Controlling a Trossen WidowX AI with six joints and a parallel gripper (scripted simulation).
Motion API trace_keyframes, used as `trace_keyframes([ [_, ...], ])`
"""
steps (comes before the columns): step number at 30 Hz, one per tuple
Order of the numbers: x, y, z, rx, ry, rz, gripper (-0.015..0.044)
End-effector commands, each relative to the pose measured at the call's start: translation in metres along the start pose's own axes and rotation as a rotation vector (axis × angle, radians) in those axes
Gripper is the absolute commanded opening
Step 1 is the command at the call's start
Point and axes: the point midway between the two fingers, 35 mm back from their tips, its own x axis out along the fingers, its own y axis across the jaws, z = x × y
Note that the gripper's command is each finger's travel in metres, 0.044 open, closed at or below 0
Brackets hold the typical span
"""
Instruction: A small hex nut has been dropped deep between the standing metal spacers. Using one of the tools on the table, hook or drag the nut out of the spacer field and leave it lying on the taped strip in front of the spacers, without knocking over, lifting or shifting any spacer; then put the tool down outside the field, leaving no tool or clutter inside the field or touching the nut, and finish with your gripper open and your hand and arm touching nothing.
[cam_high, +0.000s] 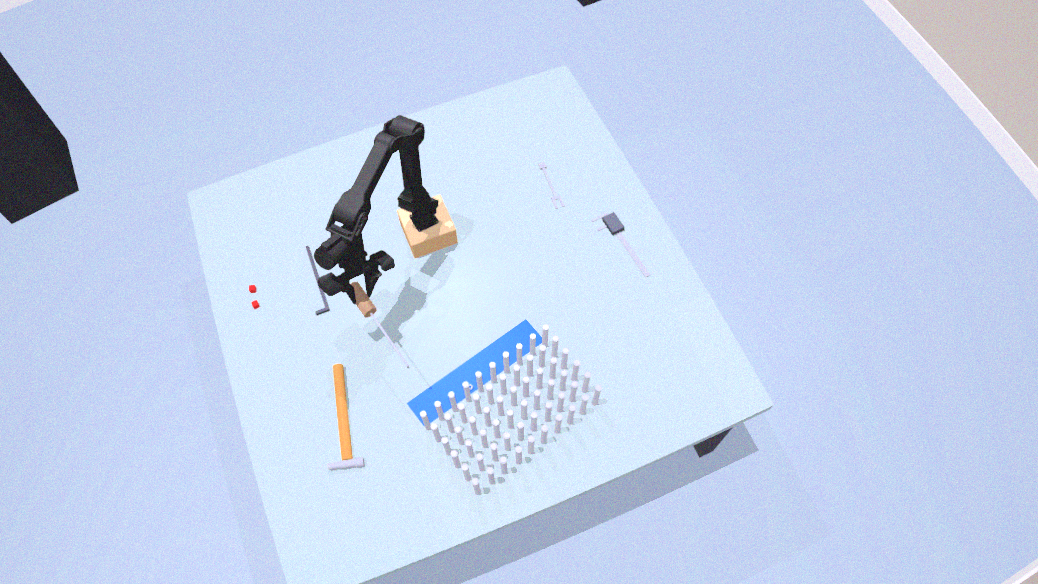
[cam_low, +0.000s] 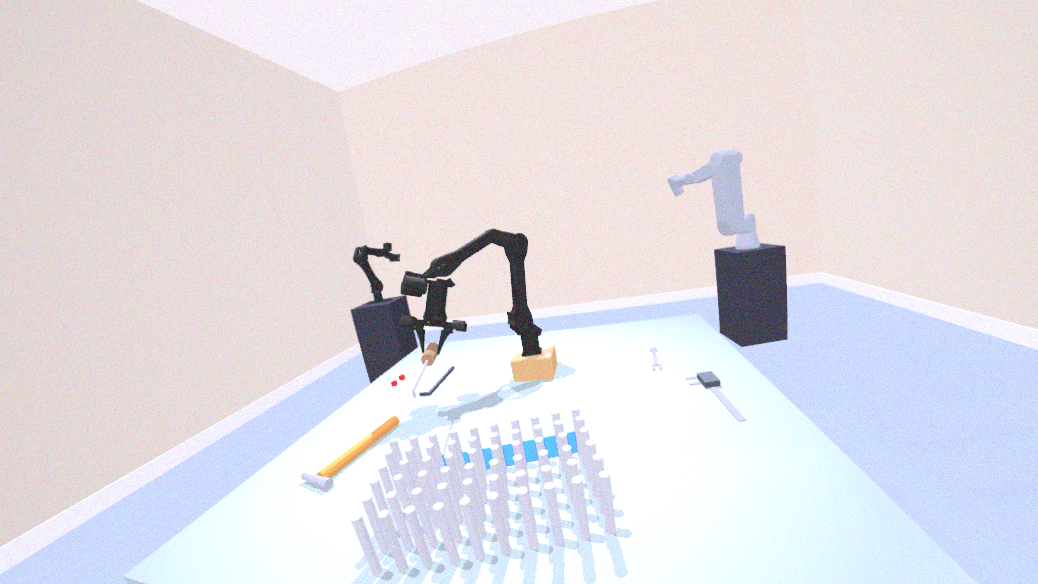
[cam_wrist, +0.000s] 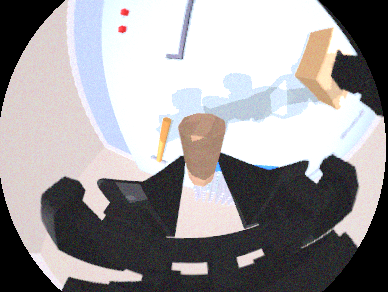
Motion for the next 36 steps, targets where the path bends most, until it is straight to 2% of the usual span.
trace_keyframes([
  [1,-0.005,0.022,0.012,-0.016,0.007,0.016,0.0],
  [18,-0.024,0.091,0.088,0.043,-0.016,0.024,0.0],
  [36,-0.054,0.134,0.198,0.11,-0.02,0.056,0.0],
])
